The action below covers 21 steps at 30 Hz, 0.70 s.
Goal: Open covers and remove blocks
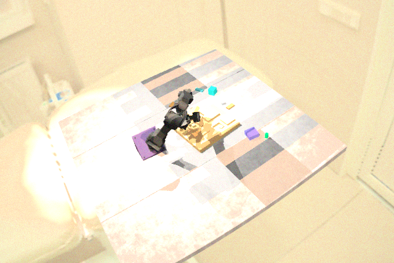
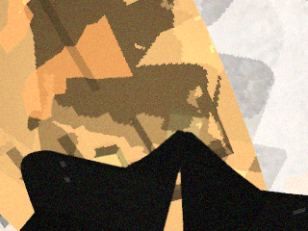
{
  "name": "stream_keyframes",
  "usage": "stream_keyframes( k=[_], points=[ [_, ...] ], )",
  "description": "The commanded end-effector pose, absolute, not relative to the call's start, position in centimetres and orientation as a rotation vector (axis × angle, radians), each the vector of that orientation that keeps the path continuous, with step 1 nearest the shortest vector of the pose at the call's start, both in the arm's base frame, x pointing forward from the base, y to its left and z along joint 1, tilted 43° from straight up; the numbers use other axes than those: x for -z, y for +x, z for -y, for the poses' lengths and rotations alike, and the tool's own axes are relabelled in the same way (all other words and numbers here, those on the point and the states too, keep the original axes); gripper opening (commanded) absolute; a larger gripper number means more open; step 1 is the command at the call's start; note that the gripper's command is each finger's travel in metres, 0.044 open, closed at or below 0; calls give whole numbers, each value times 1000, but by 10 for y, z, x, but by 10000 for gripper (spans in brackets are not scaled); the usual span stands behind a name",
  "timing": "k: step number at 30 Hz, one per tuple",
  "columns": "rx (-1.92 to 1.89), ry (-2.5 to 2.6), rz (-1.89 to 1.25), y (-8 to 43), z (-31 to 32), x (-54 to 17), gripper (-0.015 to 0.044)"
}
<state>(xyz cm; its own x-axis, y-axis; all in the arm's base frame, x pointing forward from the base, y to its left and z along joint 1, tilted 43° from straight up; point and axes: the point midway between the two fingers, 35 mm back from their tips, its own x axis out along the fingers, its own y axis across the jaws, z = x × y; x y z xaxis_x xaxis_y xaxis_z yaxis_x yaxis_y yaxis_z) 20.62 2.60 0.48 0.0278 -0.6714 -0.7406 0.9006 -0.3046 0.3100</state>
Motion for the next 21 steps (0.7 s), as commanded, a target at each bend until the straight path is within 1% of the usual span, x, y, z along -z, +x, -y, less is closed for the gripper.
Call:
stream_keyframes(
  k=[1, 21],
  points=[
    [1603, 1000, -315, 206, -23, -2, 0],
    [1603, 1002, -314, 207, -21, 3, 0]
  ],
)
